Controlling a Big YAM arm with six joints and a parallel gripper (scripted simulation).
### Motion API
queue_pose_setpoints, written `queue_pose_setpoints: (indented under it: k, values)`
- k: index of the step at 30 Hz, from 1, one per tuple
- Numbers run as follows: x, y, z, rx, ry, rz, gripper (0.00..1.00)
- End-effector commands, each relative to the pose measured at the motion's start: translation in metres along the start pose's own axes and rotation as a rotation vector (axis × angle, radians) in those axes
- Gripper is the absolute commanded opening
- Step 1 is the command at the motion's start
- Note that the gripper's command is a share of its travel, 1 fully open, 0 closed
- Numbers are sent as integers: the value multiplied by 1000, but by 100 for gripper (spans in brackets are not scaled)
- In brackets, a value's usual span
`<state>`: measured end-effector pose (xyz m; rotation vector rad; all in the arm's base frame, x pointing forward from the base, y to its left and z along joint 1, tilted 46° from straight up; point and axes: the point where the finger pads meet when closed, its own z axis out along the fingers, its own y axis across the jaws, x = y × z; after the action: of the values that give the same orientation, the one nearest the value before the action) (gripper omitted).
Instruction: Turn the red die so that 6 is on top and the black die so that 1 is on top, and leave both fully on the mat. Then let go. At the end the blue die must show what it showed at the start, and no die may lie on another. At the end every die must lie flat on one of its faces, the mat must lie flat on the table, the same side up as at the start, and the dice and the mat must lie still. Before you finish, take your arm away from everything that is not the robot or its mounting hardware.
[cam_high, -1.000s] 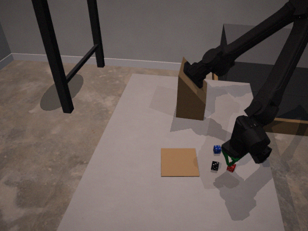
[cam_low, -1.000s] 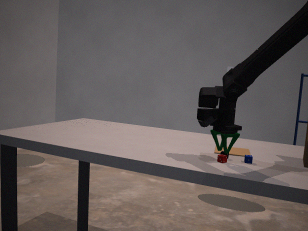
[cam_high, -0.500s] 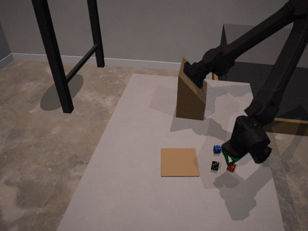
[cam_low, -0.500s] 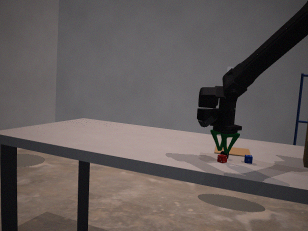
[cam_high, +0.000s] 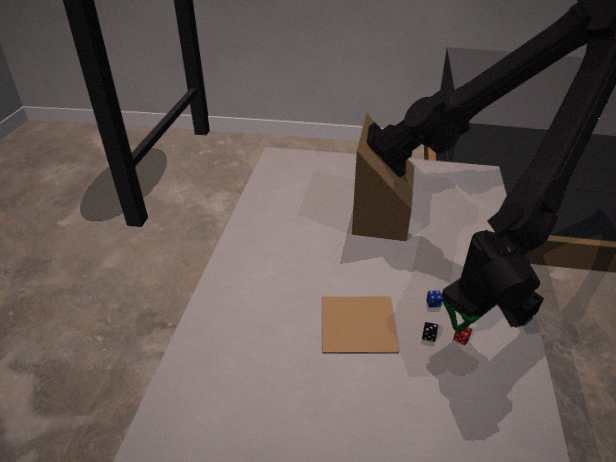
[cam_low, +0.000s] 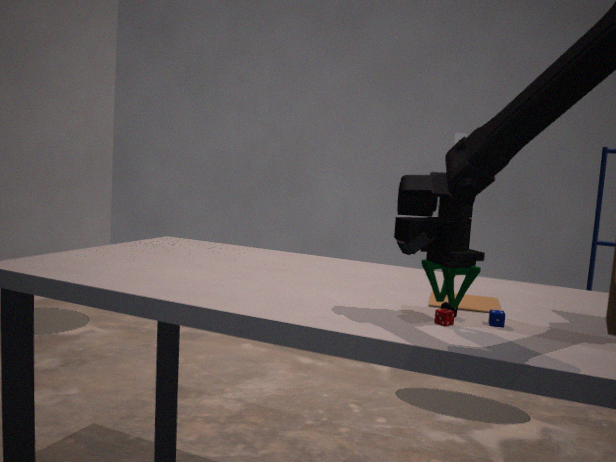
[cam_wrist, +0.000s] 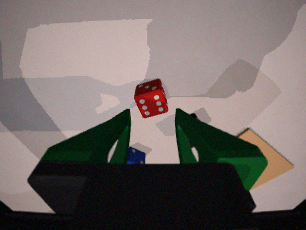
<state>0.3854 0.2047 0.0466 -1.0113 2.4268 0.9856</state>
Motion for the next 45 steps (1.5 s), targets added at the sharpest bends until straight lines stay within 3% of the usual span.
queue_pose_setpoints:
  k: [1, 45]
  values:
    - [-9, -7, -9, 22, -30, 1, 40]
    - [-6, -8, -9, 22, -28, 5, 40]
